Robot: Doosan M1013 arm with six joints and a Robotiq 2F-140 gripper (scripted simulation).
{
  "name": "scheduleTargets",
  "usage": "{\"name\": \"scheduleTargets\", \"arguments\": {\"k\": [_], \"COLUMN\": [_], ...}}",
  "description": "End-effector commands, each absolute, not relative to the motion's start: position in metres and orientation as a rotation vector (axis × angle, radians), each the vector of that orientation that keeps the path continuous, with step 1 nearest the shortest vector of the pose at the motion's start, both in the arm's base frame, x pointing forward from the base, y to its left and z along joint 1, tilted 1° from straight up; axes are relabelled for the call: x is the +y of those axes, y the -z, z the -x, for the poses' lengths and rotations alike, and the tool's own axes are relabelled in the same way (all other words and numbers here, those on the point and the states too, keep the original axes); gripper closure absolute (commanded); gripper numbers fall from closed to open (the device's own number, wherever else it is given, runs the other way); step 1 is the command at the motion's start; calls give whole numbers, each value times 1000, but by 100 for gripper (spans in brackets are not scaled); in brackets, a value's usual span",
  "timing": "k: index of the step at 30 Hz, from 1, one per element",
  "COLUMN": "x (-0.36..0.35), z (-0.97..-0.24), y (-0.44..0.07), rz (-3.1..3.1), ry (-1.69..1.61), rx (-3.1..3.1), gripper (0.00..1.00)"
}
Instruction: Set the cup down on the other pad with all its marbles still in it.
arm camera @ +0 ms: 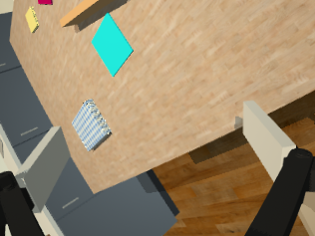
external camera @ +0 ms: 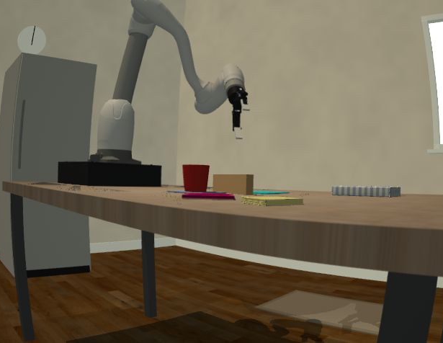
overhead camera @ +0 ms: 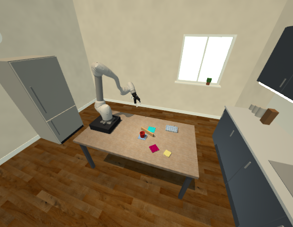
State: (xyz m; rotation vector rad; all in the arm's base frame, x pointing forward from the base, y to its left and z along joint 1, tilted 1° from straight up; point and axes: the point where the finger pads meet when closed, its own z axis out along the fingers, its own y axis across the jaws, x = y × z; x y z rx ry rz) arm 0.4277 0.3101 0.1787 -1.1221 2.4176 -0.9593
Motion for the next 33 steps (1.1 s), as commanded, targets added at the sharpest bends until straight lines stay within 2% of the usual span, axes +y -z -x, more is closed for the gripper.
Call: {"name": "scheduleTargets", "arguments": {"k": [1,17,18,25,33], "x": [310,310,310,292,222], "z": [-428,-428,-428,-440,-481], "y": [-179,-179,-179,-169,-135], "rz": [1122,1122,1122,967,393], "ry": [959,959,959,918,780], "rx": [2418,2418,2418,2520,2772], "gripper": [0,0,100,100,100]}}
